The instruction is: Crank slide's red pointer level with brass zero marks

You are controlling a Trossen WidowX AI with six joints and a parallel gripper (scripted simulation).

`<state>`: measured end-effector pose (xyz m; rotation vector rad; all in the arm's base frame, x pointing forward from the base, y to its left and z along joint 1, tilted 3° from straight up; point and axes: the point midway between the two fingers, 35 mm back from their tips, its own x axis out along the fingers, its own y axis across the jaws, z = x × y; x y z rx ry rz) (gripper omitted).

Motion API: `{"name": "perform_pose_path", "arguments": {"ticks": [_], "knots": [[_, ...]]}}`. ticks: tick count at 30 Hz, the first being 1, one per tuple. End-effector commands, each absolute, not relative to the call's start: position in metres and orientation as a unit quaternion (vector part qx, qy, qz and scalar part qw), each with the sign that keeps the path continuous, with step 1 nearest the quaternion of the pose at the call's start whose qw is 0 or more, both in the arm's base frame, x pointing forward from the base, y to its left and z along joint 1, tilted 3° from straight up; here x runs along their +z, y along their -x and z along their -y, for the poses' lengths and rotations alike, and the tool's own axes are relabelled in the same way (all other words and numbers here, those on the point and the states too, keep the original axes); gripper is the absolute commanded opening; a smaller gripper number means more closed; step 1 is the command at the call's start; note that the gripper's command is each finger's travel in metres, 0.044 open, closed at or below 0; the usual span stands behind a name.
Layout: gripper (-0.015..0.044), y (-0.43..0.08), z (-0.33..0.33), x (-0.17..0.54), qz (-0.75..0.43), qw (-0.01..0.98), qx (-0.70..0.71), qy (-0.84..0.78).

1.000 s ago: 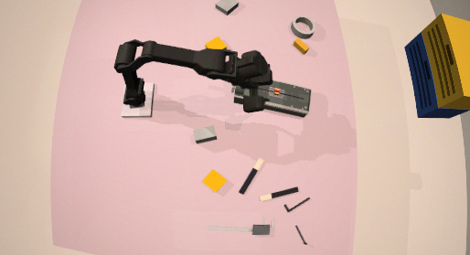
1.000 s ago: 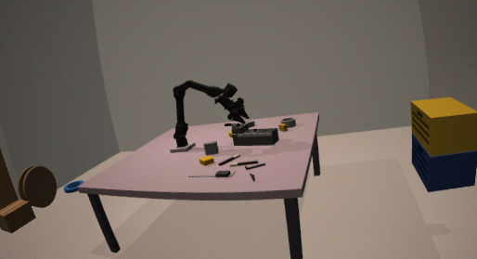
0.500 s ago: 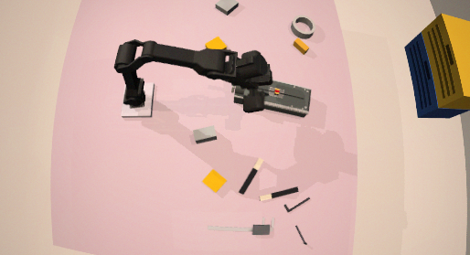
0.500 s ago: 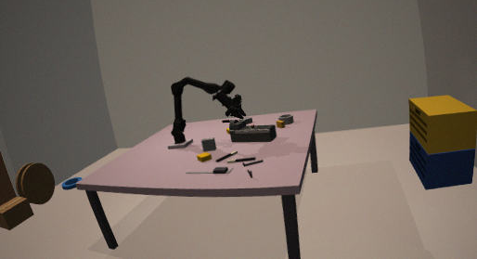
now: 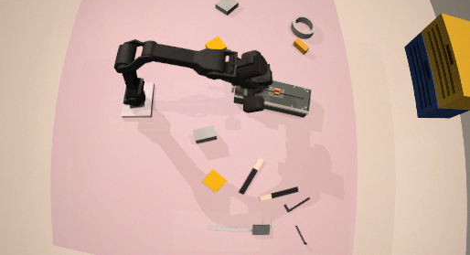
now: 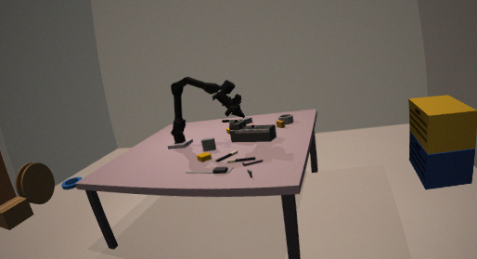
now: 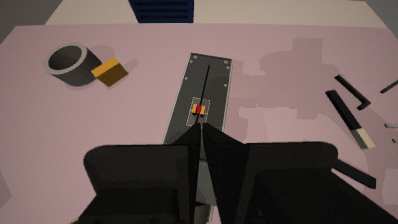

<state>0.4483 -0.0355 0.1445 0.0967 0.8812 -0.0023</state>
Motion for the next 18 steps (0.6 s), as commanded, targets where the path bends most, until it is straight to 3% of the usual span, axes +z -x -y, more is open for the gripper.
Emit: {"name": "perform_pose_path", "arguments": {"ticks": [1, 14, 18], "knots": [[0.0, -0.4483, 0.0351, 0.1433, -0.427, 0.903, 0.001, -0.046], [0.0, -0.4483, 0.0354, 0.1445, -0.426, 0.903, -0.001, -0.047], [0.0105, -0.4483, 0.0354, 0.1445, -0.426, 0.903, -0.001, -0.047]]}}
